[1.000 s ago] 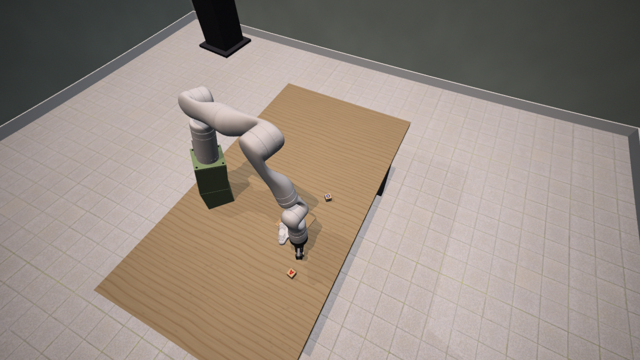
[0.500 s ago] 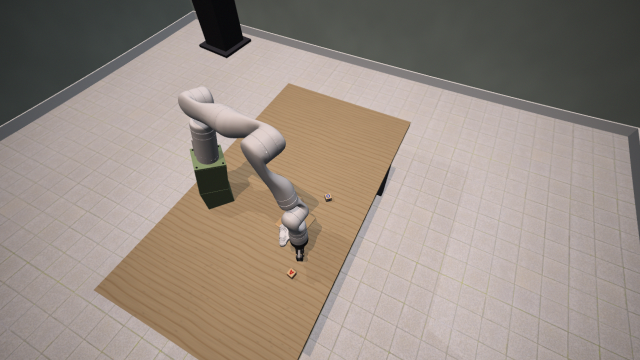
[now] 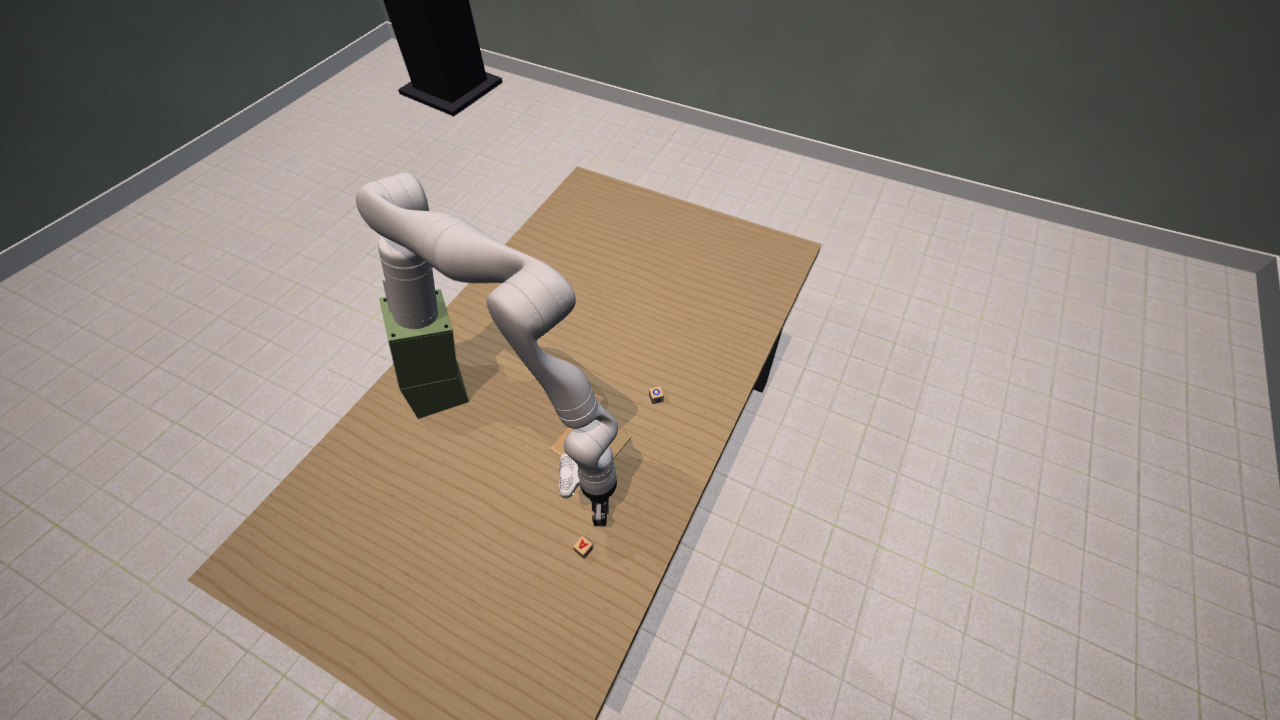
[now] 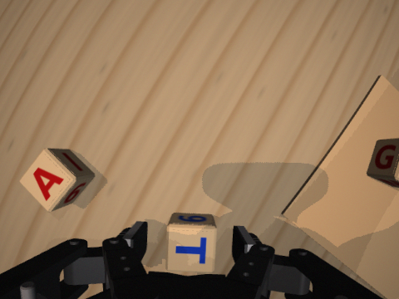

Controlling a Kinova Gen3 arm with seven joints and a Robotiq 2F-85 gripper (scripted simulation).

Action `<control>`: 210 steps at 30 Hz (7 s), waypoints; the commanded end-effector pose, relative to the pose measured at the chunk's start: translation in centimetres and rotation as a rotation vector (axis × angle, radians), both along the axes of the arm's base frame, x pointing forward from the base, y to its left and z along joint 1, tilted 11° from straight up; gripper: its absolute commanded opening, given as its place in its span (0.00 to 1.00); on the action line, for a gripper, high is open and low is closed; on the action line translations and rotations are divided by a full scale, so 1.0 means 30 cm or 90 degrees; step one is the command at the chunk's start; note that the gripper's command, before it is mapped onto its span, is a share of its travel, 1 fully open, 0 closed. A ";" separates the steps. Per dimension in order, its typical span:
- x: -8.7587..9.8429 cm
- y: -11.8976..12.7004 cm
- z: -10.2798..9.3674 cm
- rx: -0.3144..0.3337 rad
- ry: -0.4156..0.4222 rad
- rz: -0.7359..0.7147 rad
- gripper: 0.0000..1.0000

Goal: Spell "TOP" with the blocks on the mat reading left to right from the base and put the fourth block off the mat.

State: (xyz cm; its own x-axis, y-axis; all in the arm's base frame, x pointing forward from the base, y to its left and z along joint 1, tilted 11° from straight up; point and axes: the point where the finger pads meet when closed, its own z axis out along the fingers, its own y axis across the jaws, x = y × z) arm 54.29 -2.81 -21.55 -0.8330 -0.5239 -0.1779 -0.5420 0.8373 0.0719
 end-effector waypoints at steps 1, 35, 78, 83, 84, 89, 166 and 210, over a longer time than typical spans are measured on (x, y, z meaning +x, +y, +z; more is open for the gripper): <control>0.000 0.001 -0.004 0.000 0.000 0.000 0.67; 0.000 0.001 -0.004 0.000 0.000 0.000 0.26; -0.013 -0.017 0.108 0.000 0.000 0.000 0.26; -0.021 -0.029 0.183 0.000 0.000 0.000 0.26; -0.024 -0.033 0.208 0.000 0.000 0.000 0.26; -0.035 -0.048 0.301 0.000 0.000 0.000 0.26; -0.428 0.493 0.380 0.140 0.200 -1.198 0.26; -0.435 0.521 0.224 0.142 0.200 -1.252 0.26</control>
State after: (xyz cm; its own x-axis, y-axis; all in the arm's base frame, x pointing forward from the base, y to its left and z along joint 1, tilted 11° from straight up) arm 41.84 12.91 -13.02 -0.1530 0.9788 0.1359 0.9796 0.1321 0.1517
